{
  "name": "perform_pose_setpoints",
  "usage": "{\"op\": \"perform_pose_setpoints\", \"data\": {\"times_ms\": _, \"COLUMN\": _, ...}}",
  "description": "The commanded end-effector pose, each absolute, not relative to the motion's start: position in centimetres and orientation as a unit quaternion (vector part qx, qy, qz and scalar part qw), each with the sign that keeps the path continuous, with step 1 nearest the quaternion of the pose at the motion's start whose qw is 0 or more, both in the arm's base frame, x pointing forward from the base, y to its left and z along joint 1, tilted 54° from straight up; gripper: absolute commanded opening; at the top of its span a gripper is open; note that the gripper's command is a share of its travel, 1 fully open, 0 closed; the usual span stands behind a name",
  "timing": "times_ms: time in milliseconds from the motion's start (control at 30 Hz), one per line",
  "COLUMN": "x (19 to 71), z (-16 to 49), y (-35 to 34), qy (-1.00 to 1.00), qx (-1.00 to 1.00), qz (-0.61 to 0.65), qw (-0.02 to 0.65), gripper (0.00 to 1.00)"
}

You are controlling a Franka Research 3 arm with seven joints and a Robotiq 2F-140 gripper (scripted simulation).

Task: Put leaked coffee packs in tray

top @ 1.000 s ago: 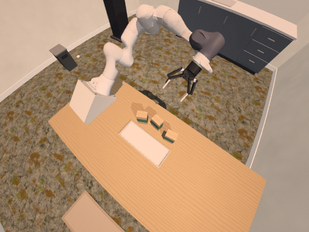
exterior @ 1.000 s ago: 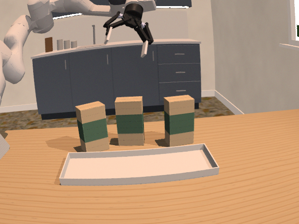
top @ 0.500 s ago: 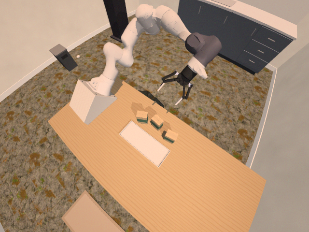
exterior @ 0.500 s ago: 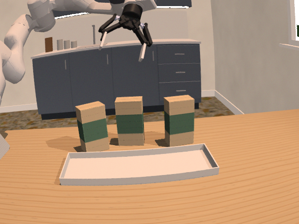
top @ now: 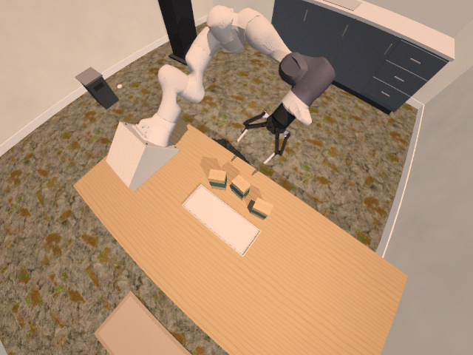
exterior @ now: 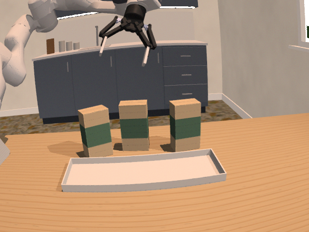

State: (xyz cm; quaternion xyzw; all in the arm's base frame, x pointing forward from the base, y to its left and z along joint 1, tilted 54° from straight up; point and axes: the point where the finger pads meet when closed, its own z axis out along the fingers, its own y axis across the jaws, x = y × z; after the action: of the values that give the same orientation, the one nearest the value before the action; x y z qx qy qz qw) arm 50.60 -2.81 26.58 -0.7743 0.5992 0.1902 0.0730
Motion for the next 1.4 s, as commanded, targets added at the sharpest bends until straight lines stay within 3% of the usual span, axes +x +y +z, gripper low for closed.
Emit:
{"op": "perform_pose_setpoints", "data": {"times_ms": 0, "x": 50.5, "z": 25.6, "y": -3.0, "qy": 0.631, "qx": -0.745, "qz": 0.203, "qw": 0.079, "gripper": 1.00}}
{"op": "perform_pose_setpoints", "data": {"times_ms": 1367, "x": 48.2, "z": 20.9, "y": -3.7, "qy": 0.716, "qx": -0.633, "qz": 0.275, "qw": 0.102, "gripper": 1.00}}
